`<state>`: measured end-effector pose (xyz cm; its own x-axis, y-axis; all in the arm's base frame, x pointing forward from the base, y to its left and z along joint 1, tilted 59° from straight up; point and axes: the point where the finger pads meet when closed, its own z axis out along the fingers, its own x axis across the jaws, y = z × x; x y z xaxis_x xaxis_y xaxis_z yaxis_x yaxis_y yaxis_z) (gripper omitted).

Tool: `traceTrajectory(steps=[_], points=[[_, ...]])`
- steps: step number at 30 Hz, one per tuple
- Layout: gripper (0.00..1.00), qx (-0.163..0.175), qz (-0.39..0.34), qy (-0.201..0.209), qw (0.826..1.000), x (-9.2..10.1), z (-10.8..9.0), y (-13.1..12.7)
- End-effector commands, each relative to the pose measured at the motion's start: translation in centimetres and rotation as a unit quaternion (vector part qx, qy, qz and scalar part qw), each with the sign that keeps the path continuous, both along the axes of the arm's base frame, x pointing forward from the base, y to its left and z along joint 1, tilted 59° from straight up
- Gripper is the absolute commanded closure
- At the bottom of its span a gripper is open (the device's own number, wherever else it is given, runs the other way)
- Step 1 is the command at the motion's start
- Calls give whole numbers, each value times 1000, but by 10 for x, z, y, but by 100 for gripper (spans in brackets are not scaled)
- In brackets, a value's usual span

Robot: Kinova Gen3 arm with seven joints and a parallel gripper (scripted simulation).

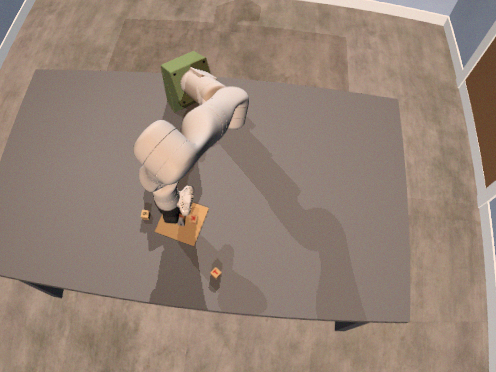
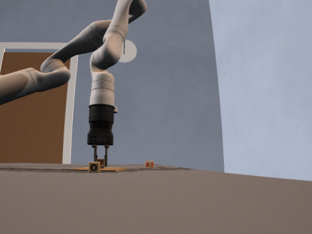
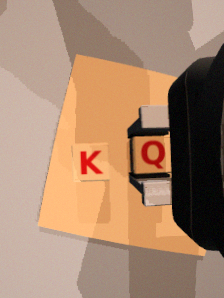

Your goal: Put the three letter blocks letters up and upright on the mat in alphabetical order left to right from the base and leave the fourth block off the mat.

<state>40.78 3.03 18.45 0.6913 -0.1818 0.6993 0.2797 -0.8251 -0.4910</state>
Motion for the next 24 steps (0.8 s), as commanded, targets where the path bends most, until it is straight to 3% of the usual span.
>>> traceTrajectory(steps=[1, 24], points=[[51, 2, 0, 0, 1000, -1, 0, 1], [51, 3, -1, 0, 1000, -3, -2, 2]])
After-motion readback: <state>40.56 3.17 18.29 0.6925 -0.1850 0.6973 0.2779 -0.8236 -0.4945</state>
